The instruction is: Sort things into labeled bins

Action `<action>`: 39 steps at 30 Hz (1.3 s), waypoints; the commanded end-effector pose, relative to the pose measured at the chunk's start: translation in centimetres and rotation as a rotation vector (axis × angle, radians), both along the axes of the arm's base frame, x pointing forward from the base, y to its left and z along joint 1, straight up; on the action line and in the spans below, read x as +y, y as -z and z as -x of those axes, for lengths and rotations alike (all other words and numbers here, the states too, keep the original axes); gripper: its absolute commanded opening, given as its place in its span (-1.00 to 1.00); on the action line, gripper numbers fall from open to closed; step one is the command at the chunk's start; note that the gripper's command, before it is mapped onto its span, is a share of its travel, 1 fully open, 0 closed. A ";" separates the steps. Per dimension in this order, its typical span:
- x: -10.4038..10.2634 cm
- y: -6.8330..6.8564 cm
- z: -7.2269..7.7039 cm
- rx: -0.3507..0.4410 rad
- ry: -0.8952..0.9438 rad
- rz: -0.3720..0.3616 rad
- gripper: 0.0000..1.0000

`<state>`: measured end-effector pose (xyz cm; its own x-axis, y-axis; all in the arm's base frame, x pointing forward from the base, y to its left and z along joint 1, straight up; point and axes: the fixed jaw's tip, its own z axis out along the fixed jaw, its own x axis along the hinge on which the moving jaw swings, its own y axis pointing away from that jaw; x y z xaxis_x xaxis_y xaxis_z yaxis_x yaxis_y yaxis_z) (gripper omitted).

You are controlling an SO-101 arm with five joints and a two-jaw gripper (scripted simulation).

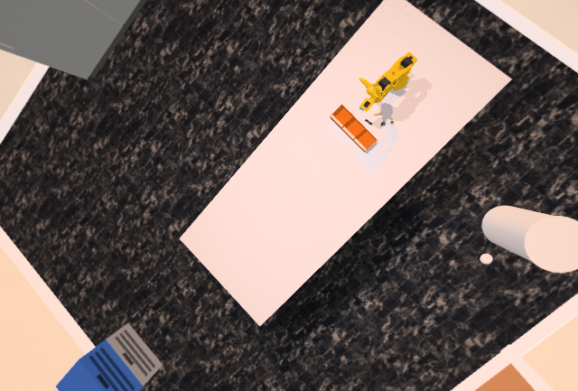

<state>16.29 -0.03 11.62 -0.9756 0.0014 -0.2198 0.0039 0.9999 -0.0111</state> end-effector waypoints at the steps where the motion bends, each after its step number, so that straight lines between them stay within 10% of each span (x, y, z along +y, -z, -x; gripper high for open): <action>1: -0.1 -0.9 -0.2 -0.050 0.015 0.000 1.00; 10: -0.3 -0.9 -0.5 -0.053 0.016 0.001 1.00; 29: -2.7 -2.3 -7.2 -0.270 0.023 0.054 1.00; 39: -3.0 -2.4 -7.9 -0.291 0.024 0.061 1.00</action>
<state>23.59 -2.76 13.00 -0.8989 0.0061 -0.4381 0.0345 0.9978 -0.0568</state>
